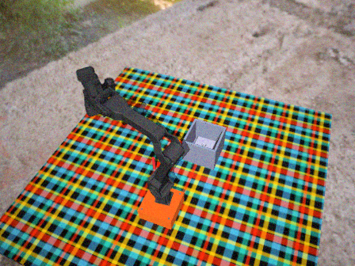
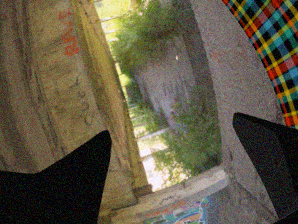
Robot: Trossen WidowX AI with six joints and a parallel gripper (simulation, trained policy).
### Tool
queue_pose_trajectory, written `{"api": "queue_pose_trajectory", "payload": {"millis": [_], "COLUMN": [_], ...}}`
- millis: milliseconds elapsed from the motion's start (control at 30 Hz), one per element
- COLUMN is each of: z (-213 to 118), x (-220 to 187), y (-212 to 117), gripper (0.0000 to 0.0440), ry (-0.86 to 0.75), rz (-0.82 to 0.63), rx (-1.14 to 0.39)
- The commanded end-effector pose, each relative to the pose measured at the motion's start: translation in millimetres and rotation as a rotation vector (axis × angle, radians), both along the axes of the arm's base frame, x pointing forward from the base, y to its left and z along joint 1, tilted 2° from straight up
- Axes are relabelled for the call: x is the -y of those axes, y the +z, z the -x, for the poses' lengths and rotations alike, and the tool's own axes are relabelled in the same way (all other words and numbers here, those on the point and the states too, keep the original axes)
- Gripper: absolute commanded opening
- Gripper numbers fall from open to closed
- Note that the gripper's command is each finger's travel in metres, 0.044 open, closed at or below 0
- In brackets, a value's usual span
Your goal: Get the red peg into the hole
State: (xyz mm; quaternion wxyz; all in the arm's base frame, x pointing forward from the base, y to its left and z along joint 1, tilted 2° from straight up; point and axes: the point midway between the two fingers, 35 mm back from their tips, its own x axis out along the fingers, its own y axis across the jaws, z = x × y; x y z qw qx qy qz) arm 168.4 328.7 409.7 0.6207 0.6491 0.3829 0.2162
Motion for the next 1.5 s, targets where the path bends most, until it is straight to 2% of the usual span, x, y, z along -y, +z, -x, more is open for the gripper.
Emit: {"api": "queue_pose_trajectory", "payload": {"millis": [0,300,600,1033,1467], "z": [-19.6,-51.9,-62.2,-44.4,-17.9], "x": [6.3,42.0,91.2,154.6,189.4], "y": [-37.0,-111.1,-176.1,-238.8,-283.4], "gripper": [0.044,0.044,0.044,0.044,0.044], "ry": [-0.043,-0.133,-0.202,-0.258,-0.285], "rz": [0.118,0.368,0.579,0.767,0.863], "rx": [-0.064,-0.235,-0.458,-0.786,-1.034]}}
